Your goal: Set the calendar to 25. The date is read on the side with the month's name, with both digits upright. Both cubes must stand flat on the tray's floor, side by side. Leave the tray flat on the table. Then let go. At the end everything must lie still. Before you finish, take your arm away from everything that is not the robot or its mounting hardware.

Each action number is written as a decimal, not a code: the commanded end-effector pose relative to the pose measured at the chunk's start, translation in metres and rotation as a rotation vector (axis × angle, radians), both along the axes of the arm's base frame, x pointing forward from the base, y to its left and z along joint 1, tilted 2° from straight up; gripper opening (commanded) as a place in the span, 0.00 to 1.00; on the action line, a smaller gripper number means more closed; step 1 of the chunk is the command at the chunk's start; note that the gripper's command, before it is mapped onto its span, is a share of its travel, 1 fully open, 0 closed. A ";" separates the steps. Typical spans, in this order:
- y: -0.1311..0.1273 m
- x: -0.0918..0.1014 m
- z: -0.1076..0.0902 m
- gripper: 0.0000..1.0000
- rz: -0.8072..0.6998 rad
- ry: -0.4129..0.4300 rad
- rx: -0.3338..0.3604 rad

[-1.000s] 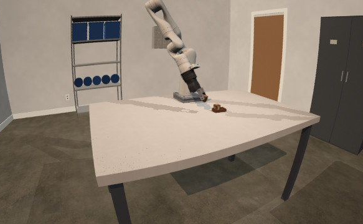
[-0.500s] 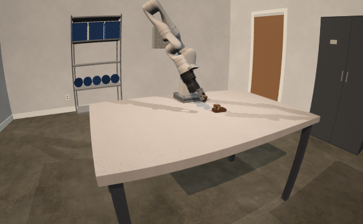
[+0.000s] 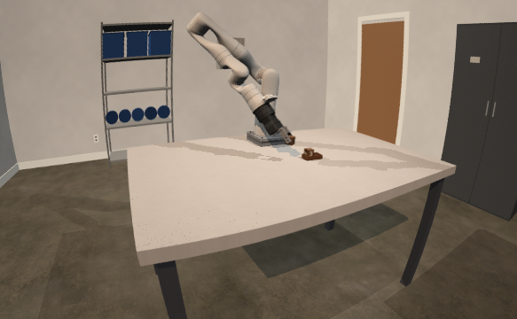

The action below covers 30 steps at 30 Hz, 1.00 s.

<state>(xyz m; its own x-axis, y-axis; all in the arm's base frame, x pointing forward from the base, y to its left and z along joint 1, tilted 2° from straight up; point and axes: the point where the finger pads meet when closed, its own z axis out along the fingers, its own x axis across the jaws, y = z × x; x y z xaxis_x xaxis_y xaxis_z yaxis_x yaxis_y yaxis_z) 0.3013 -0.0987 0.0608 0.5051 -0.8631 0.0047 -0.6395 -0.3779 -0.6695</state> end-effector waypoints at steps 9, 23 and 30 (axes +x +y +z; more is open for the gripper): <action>-0.003 -0.001 0.001 0.60 -0.045 -0.066 0.060; -0.003 0.000 0.001 0.60 -0.045 -0.067 0.060; -0.003 0.000 0.000 0.60 -0.045 -0.067 0.060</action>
<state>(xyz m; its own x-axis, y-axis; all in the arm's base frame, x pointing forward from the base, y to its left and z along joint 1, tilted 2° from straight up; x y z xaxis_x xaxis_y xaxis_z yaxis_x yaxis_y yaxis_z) 0.3007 -0.1017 0.0610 0.4659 -0.8847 -0.0152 -0.6084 -0.3078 -0.7315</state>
